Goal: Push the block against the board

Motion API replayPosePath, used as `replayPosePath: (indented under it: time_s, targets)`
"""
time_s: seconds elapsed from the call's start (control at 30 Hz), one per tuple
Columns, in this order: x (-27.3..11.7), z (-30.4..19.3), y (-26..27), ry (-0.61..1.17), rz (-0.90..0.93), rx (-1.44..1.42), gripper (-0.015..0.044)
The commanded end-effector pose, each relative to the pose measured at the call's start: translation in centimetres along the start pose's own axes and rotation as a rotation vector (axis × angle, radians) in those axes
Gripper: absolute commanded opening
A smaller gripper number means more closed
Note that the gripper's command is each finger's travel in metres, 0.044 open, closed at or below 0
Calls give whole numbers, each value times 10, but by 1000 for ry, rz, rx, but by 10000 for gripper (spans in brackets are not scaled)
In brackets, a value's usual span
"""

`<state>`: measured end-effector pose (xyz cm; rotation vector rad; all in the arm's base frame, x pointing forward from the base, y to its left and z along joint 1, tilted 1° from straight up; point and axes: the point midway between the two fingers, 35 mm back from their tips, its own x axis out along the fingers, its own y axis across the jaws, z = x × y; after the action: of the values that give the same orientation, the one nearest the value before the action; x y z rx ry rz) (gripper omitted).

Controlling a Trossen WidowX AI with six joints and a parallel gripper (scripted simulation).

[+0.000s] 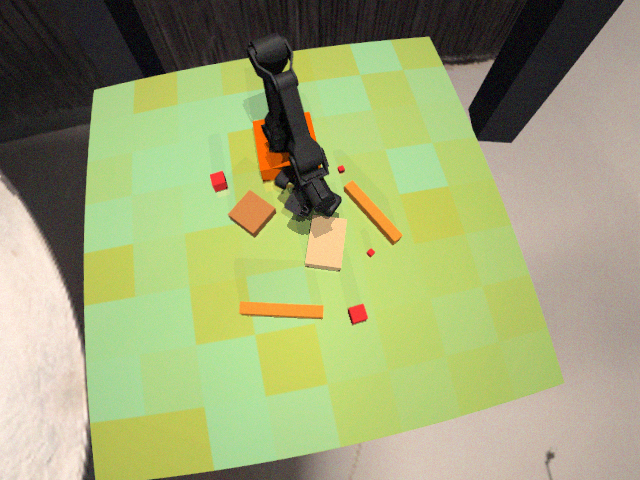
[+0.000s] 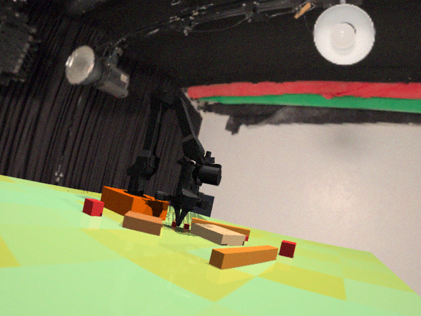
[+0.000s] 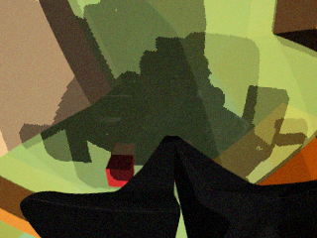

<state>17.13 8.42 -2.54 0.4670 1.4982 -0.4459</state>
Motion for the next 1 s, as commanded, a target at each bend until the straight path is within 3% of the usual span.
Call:
replayPosePath:
  time_s: [0.0,0.97]
  targets:
    - [1,0,-1,-1,-2,4,0]
    - [0,2,-1,-2,-2,4,0]
